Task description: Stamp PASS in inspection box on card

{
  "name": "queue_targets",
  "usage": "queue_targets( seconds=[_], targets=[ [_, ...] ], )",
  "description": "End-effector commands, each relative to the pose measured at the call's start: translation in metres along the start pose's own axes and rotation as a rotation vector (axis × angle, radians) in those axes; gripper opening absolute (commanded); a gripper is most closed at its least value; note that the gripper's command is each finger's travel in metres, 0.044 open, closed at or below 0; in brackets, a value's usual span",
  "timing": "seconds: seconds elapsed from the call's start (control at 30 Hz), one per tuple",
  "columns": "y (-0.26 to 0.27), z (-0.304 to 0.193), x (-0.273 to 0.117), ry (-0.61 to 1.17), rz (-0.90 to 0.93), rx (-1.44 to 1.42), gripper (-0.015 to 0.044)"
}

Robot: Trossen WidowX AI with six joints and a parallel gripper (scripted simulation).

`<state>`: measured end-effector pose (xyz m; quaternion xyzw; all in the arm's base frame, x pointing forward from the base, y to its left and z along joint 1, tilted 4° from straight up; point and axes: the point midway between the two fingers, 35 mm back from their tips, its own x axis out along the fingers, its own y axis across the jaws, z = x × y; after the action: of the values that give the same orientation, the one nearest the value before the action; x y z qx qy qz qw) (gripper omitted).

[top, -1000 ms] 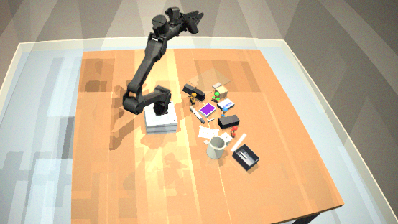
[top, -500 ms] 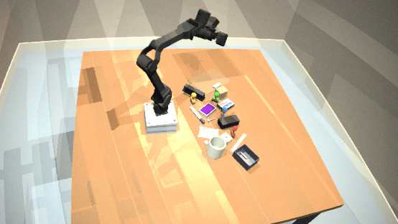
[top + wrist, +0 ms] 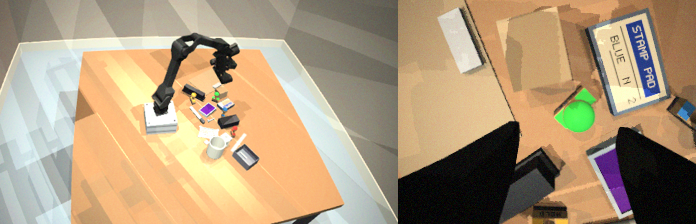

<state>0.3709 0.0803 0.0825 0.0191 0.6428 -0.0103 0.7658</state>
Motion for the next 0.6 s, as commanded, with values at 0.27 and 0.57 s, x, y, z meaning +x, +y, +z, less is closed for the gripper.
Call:
queue_targets(
  seconds=[0.27,0.57],
  targets=[
    [-0.014,-0.020,0.042,0.204,-0.015,0.123,0.0216],
    [-0.014,-0.020,0.057,0.204,-0.015,0.123,0.0216]
  ],
)
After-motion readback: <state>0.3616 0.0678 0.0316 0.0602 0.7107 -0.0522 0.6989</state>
